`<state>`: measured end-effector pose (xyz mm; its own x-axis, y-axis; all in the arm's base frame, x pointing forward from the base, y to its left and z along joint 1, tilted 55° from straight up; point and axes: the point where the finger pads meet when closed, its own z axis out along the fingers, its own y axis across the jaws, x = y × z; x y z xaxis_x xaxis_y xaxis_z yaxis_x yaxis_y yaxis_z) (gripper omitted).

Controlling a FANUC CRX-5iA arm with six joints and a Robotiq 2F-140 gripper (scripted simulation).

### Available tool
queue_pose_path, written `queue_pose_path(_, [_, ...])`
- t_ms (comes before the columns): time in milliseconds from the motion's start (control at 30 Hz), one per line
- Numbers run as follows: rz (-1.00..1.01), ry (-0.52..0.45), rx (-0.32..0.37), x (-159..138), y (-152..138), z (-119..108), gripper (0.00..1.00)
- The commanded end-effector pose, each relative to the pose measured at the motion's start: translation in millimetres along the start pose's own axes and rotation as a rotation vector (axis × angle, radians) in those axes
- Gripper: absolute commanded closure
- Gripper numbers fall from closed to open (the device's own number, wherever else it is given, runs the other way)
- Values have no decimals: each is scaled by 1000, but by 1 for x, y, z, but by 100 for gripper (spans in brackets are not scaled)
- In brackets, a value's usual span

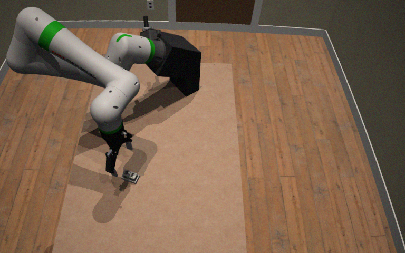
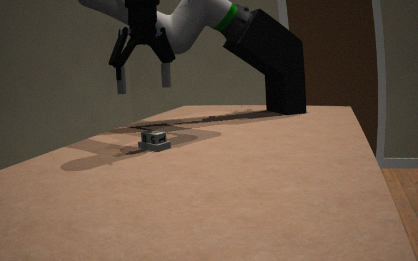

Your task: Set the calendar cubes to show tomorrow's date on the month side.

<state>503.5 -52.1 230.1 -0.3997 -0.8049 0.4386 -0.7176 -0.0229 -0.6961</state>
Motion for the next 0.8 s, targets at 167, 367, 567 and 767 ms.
queue_pose_path(167, [0,0,0,0,0,-29,0])
queue_pose_path(367, [0,0,0,0,0,-39,0])
queue_pose_path(567, [0,0,0,0,0,-44,0])
queue_pose_path(767, [0,0,0,0,0,-44,0])
